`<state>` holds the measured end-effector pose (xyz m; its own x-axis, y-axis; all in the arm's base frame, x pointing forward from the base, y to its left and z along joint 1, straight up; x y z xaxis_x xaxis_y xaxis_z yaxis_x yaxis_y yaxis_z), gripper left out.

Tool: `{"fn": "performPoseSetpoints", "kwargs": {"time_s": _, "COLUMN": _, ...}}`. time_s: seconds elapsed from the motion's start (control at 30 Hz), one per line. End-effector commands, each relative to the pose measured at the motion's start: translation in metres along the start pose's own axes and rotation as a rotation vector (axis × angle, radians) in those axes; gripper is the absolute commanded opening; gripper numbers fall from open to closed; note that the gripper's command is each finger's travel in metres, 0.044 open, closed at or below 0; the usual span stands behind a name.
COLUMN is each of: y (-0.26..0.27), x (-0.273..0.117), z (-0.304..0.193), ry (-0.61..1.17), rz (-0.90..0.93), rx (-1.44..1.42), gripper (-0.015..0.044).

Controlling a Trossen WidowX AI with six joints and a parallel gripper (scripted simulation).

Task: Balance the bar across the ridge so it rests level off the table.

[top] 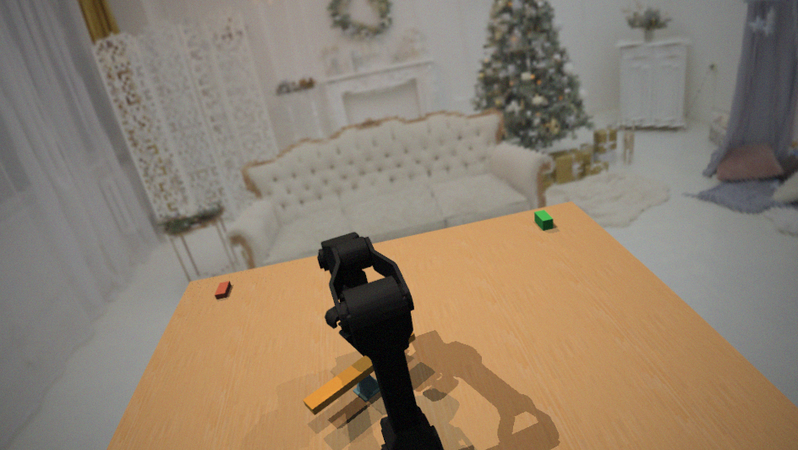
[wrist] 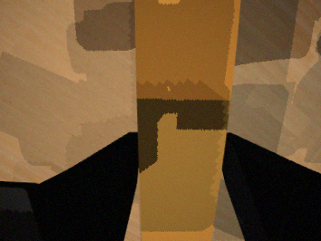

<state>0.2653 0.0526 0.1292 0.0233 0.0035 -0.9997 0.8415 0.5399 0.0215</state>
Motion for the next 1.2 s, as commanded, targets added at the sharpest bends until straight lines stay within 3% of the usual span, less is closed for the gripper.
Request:
{"fn": "performPoseSetpoints", "kwargs": {"time_s": 0.0, "y": 0.0, "x": 0.0, "z": -0.0001, "ry": 0.0, "rz": 0.0, "rx": 0.0, "gripper": 0.017}}
{"fn": "performPoseSetpoints", "kwargs": {"time_s": 0.9, "y": 0.0, "x": 0.0, "z": -0.0001, "ry": 0.0, "rz": 0.0, "rx": 0.0, "gripper": 0.0185}}
{"fn": "performPoseSetpoints", "kwargs": {"time_s": 1.17, "y": 0.0, "x": 0.0, "z": -0.0001, "ry": 0.0, "rz": 0.0, "rx": 0.0, "gripper": 0.0395}}
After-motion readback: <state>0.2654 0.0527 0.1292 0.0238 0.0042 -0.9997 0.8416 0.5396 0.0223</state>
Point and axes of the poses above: the point midway between the two fingers, 35 mm back from their tips, its own x axis out along the fingers, its own y axis across the jaws, z = x × y, the point moved 3 cm from there along -x, back along the fingers, and after that the axes turned 3 degrees about x, right-handed, at the moved point
